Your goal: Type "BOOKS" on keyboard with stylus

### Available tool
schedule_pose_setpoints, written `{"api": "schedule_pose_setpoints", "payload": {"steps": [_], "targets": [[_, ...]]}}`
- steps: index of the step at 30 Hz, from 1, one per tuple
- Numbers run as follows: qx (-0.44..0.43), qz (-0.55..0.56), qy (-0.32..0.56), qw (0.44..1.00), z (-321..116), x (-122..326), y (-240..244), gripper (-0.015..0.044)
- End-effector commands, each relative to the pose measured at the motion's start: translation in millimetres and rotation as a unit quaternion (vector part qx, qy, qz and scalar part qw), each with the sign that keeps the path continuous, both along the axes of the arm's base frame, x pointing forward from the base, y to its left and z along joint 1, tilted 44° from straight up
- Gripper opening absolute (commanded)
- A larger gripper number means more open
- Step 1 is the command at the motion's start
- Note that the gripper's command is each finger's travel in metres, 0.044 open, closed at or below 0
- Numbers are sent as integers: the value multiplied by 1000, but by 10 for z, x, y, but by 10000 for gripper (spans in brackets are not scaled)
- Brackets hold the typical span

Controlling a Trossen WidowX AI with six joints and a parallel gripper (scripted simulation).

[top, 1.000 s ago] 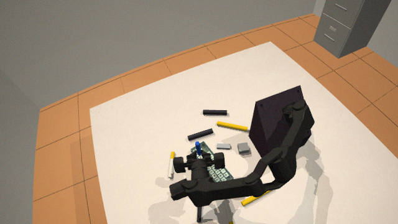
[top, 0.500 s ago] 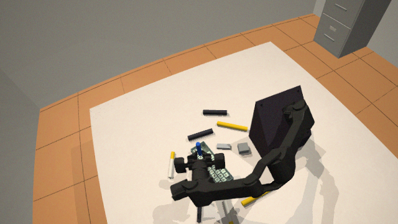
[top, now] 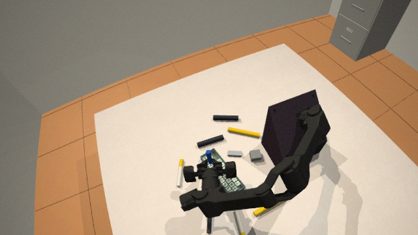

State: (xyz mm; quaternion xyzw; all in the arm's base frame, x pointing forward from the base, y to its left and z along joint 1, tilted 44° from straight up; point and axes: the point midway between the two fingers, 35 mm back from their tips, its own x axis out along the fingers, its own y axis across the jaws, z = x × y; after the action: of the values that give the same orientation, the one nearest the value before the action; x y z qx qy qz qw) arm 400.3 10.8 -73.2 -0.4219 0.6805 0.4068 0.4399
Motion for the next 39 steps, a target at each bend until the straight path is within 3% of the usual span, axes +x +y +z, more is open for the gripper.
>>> {"api": "schedule_pose_setpoints", "payload": {"steps": [1,24,39], "targets": [[1,-3,-3,1000,-9,18,17,81],[0,-7,-10,1000,265,1,-240,85],[1,-7,-9,1000,349,-37,-145,0]]}}
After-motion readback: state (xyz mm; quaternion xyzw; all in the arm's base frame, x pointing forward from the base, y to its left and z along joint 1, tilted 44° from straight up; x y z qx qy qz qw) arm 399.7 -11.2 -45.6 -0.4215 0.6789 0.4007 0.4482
